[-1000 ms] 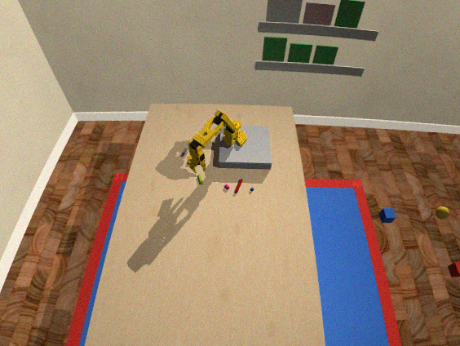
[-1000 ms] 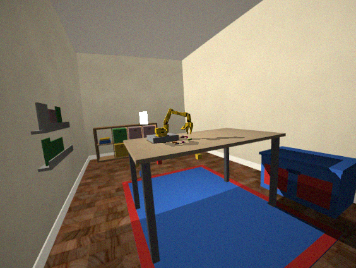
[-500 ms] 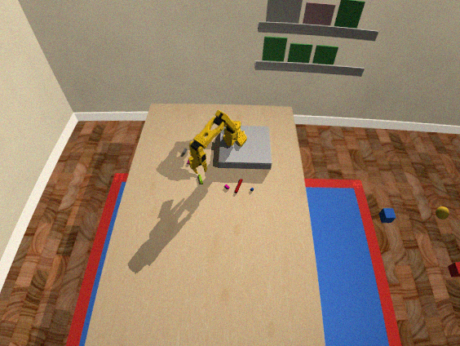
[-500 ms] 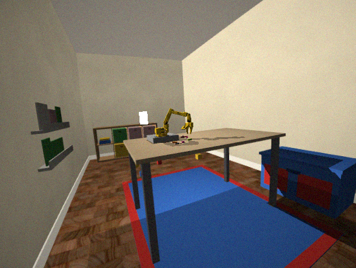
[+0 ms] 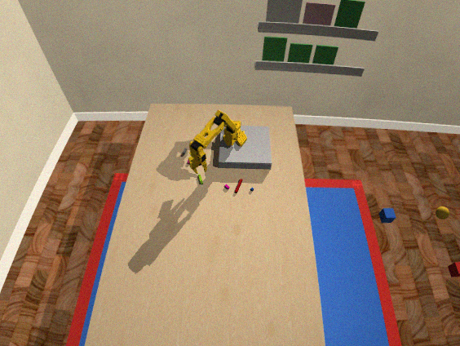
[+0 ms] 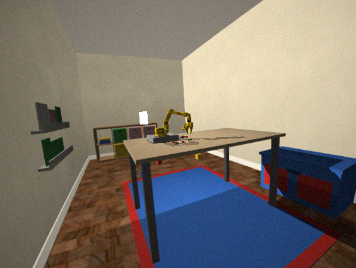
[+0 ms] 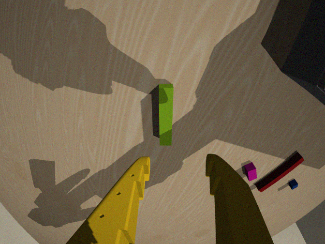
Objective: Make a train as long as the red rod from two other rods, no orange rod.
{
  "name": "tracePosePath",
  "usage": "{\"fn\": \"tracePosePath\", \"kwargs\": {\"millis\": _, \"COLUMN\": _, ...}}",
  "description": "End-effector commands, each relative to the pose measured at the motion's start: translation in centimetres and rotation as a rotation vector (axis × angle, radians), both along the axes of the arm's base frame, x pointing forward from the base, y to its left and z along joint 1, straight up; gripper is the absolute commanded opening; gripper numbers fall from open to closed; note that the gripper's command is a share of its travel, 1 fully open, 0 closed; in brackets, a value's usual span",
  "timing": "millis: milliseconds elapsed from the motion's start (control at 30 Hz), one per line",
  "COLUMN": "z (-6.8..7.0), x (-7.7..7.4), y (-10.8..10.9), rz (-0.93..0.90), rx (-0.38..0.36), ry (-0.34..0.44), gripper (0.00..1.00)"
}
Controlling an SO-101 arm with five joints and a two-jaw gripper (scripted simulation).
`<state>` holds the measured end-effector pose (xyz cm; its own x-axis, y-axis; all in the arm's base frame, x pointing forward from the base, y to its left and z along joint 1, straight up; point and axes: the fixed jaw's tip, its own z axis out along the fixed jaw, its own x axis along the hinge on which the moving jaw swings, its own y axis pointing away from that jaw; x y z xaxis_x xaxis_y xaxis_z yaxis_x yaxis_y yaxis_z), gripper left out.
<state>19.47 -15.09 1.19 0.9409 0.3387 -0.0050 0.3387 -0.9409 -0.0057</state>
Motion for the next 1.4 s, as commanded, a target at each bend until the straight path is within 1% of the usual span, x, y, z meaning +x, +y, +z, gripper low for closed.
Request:
{"fn": "tracePosePath", "kwargs": {"millis": 0, "z": -0.3, "x": 0.1, "y": 0.3, "rz": 0.021, "rx": 0.009, "ry": 0.011, "gripper": 0.19}}
{"fn": "tracePosePath", "kwargs": {"millis": 267, "z": -1.1, "x": 0.2, "y": 0.3, "rz": 0.021, "rx": 0.009, "ry": 0.011, "gripper": 0.19}}
{"fn": "tracePosePath", "kwargs": {"millis": 333, "z": -1.1, "x": 0.2, "y": 0.3, "rz": 0.021, "rx": 0.009, "ry": 0.011, "gripper": 0.19}}
{"fn": "tracePosePath", "kwargs": {"millis": 833, "z": -4.0, "x": 0.1, "y": 0.3, "rz": 0.021, "rx": 0.009, "ry": 0.011, "gripper": 0.19}}
{"fn": "tracePosePath", "kwargs": {"millis": 900, "z": -4.0, "x": 0.1, "y": 0.3, "rz": 0.021, "rx": 0.009, "ry": 0.011, "gripper": 0.19}}
{"fn": "tracePosePath", "kwargs": {"millis": 1167, "z": -5.0, "x": 0.0, "y": 0.4, "rz": 0.021, "rx": 0.009, "ry": 0.011, "gripper": 0.19}}
{"fn": "tracePosePath", "kwargs": {"millis": 1367, "z": -5.2, "x": 0.0, "y": 0.4, "rz": 0.021, "rx": 0.009, "ry": 0.011, "gripper": 0.19}}
